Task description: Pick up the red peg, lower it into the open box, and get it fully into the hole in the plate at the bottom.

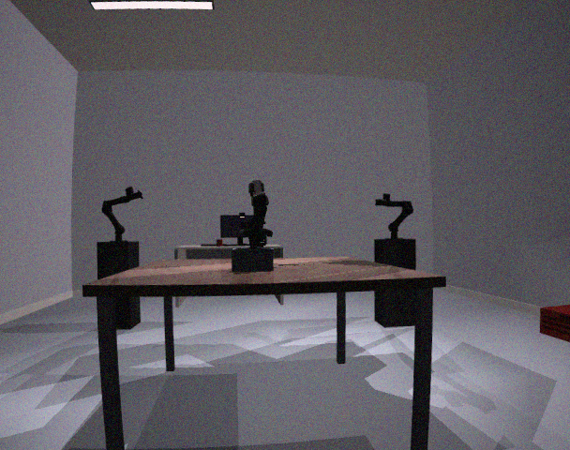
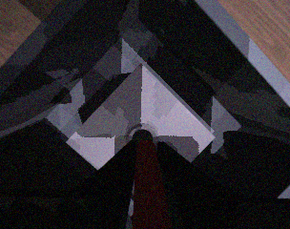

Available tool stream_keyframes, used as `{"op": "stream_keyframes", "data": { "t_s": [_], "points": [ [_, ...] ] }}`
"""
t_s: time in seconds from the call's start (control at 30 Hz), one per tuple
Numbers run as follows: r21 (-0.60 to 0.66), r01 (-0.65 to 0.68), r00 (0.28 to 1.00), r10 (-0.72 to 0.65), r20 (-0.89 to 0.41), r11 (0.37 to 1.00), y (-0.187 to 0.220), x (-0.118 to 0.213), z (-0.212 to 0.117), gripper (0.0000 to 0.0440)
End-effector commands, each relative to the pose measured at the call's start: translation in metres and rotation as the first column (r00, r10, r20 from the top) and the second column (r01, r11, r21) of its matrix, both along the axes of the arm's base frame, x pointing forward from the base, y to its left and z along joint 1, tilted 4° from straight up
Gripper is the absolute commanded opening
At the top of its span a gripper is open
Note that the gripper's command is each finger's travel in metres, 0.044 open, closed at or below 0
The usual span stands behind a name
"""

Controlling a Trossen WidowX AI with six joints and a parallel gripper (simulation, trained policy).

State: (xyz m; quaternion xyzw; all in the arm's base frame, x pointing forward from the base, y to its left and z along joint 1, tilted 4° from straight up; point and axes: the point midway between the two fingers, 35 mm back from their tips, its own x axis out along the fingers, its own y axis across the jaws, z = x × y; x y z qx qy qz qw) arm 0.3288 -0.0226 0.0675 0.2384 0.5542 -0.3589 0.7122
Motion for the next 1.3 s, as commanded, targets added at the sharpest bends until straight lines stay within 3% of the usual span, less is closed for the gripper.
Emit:
{"op": "stream_keyframes", "data": {
  "t_s": [0.0, 0.27, 0.53, 0.9, 1.27],
  "points": [
    [0.027, -0.04, 0.999, 0.041, -0.025, 0.999, -0.003, 0.001, -0.014, 0.0004],
    [0.077, -0.076, 0.994, 0.081, -0.071, 0.994, -0.007, 0.003, -0.036, 0.0163],
    [0.088, -0.121, 0.989, 0.128, -0.072, 0.989, -0.015, 0.019, -0.025, 0.0174],
    [0.168, -0.11, 0.991, 0.121, -0.06, 0.98, -0.011, 0.052, -0.008, 0.044],
    [0.241, -0.15, 0.989, 0.144, 0.04, 0.959, 0.005, 0.096, 0.014, 0.044]
  ]
}}
